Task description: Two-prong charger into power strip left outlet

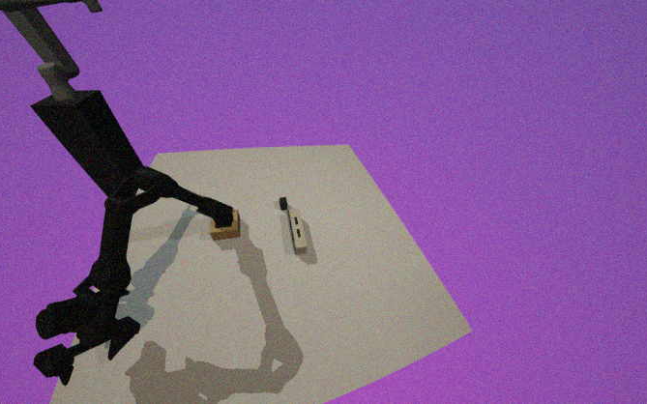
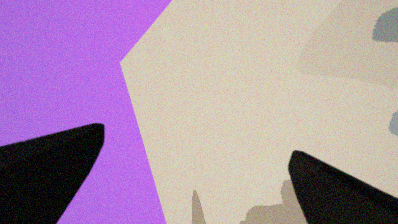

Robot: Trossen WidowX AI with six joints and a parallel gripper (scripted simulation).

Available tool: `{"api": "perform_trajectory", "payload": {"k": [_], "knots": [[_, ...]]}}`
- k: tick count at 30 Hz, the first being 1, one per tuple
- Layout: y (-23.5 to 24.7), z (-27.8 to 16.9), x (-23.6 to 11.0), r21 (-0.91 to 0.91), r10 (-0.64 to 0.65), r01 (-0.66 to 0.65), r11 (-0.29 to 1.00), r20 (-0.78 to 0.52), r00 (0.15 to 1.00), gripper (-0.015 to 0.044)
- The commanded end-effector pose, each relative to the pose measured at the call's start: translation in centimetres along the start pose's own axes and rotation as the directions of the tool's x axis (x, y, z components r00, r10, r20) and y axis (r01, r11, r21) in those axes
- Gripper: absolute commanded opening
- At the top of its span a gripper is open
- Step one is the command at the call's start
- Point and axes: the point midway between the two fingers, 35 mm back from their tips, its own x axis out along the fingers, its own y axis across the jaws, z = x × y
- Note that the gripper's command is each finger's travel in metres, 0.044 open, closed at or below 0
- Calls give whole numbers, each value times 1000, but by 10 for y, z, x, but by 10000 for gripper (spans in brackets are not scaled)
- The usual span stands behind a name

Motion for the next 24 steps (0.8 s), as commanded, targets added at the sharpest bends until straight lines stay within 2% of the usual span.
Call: {"api": "perform_trajectory", "payload": {"k": [1, 12, 24], "knots": [[-4, -21, -4, -72, -16, 14, 997, -25, 1000, 440], [-16, -87, -16, -291, -59, 24, 956, -111, 992, 440], [-37, -153, -34, -524, -125, 3, 852, -198, 972, 440]]}}
